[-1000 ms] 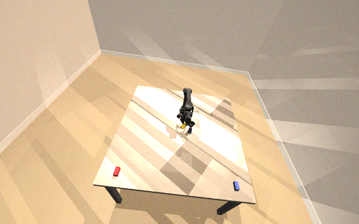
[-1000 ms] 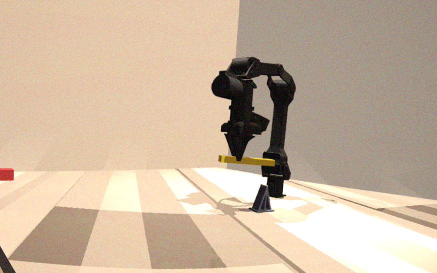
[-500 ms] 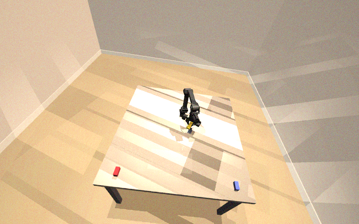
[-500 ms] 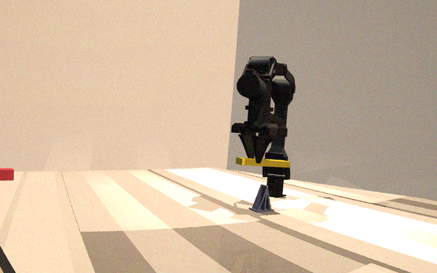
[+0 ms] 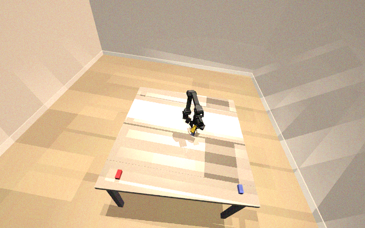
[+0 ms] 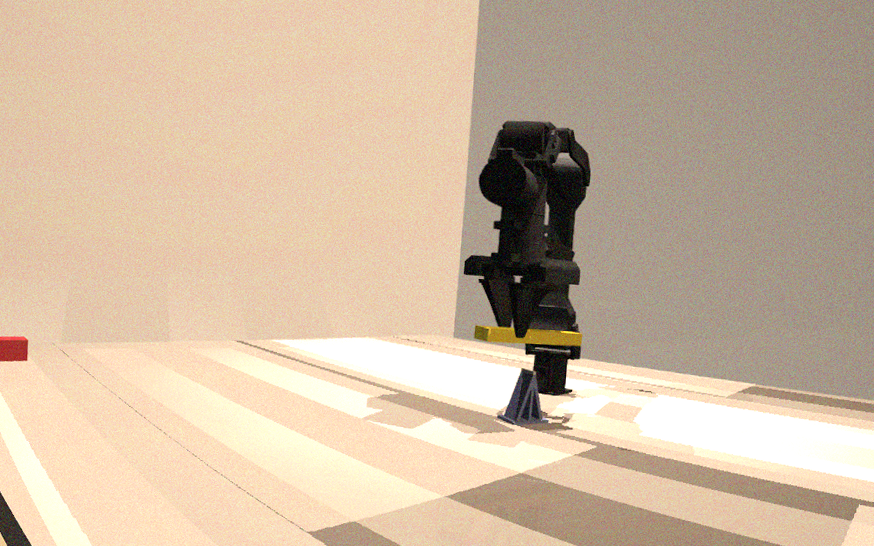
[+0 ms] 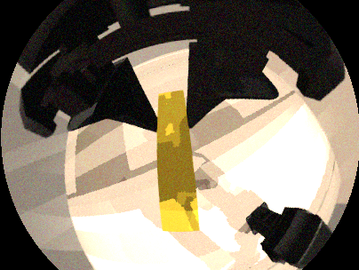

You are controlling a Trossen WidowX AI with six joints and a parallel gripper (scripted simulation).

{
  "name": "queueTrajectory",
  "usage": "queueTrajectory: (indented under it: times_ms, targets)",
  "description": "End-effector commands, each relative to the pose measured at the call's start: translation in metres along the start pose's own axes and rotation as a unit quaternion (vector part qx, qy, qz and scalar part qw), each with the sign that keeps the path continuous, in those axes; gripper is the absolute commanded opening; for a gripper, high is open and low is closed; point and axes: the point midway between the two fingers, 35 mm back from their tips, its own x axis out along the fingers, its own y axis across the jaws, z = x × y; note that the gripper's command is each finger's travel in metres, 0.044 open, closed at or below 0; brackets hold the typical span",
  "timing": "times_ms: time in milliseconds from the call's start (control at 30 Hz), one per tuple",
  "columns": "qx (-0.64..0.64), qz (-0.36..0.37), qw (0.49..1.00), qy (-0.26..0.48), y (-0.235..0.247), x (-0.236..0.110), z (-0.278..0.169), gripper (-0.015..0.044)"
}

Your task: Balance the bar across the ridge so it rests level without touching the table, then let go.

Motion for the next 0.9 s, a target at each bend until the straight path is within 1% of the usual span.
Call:
queueTrajectory:
  times_ms: [0, 467, 867]
  targets:
    - [0.002, 0.001, 1.000, -0.004, 0.000, 0.009, 0.001, 0.0000]
    - [0.002, 0.001, 1.000, -0.005, 0.000, 0.030, 0.002, 0.0000]
    - [0.002, 0.001, 1.000, -0.005, 0.000, 0.029, 0.002, 0.0000]
